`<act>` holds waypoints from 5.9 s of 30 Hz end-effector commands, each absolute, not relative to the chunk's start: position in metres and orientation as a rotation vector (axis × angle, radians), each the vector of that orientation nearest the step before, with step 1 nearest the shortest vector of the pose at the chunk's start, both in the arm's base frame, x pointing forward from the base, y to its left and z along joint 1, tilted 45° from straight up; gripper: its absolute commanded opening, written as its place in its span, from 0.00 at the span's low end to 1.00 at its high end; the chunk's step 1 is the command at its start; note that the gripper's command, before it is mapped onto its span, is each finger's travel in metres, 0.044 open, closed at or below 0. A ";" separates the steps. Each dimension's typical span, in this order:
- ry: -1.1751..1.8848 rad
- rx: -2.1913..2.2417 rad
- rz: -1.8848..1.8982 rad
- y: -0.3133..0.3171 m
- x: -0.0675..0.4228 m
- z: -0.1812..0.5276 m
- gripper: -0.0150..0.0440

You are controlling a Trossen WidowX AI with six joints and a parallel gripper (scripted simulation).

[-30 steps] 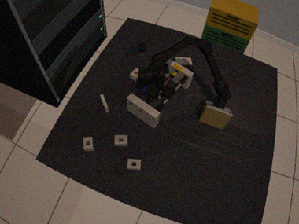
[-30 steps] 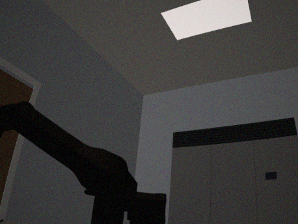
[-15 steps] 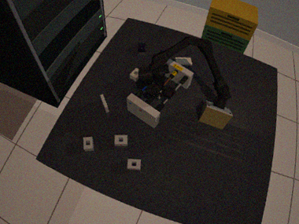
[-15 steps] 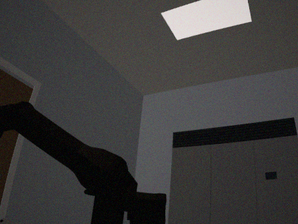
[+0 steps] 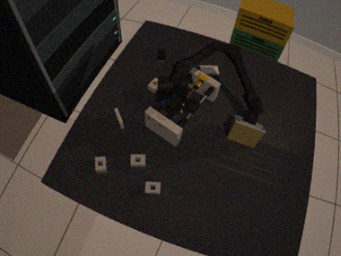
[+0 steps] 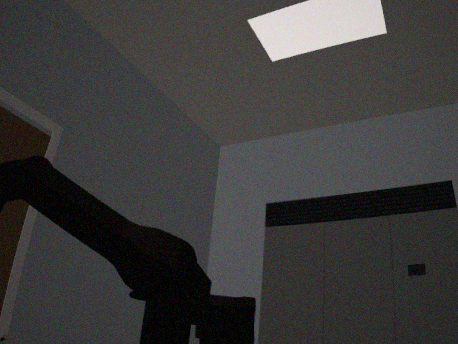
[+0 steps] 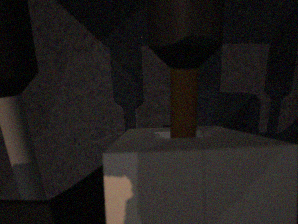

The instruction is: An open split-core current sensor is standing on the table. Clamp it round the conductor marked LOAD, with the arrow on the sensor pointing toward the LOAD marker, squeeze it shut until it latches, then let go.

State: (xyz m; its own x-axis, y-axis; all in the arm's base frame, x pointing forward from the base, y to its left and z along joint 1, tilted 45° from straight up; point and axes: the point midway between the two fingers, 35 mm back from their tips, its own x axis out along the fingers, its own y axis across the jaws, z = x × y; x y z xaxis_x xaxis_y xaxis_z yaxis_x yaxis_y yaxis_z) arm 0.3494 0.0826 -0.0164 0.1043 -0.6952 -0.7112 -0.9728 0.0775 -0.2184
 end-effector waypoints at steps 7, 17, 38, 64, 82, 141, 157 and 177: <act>1.636 -1.688 0.504 0.089 0.349 -0.015 0.25; 1.636 -1.688 0.504 0.089 0.349 -0.015 0.25; 1.636 -1.688 0.504 0.089 0.349 -0.015 0.25; 1.636 -1.688 0.504 0.089 0.349 -0.015 0.25; 1.636 -1.688 0.504 0.089 0.349 -0.015 0.25; 1.647 -1.682 0.502 0.085 0.349 -0.014 0.25; 1.650 -1.682 0.502 0.084 0.349 -0.016 0.25; 1.650 -1.682 0.502 0.084 0.349 -0.017 0.57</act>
